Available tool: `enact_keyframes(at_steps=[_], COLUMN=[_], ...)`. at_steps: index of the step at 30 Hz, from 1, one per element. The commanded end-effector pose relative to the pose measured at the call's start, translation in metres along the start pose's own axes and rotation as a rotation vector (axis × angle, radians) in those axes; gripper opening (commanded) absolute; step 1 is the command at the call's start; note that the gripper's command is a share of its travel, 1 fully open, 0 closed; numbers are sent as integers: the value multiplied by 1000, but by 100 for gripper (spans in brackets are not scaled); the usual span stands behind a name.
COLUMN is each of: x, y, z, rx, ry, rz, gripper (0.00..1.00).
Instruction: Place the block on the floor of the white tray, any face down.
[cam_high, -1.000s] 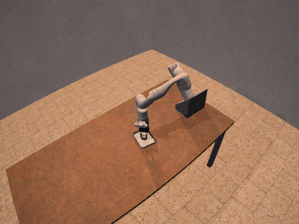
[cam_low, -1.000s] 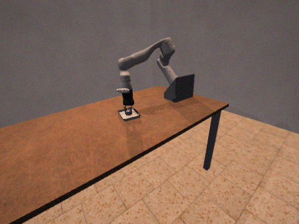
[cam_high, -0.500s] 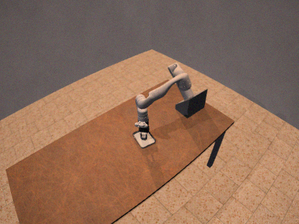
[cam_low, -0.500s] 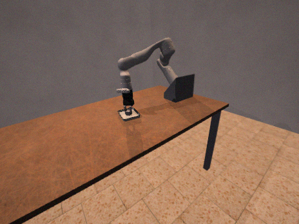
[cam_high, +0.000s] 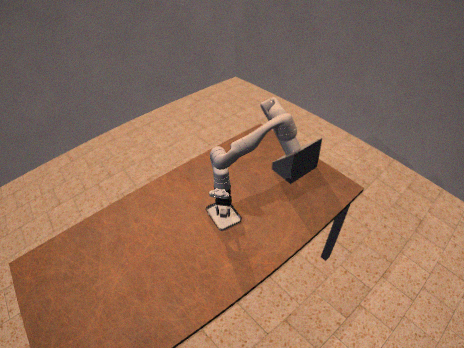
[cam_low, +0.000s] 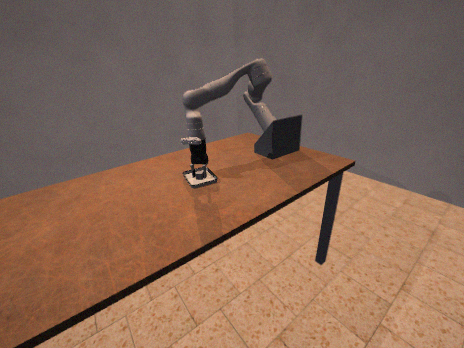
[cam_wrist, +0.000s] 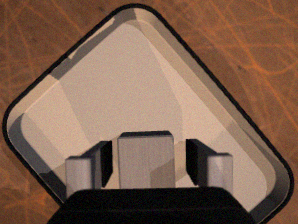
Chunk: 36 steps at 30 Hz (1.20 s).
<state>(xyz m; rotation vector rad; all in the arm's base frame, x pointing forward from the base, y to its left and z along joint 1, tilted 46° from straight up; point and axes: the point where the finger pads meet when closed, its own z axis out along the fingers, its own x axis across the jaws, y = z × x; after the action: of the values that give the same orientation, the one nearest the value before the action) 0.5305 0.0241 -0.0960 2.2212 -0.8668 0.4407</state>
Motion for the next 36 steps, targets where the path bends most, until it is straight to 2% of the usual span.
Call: enact_keyframes(at_steps=[1,28,36], x=[0,0,0], y=[-1,-1,-1], z=[-1,-2,-14], rx=[2,2,2], ry=[1,1,1], rz=[0,0,0], gripper=[98,98,98])
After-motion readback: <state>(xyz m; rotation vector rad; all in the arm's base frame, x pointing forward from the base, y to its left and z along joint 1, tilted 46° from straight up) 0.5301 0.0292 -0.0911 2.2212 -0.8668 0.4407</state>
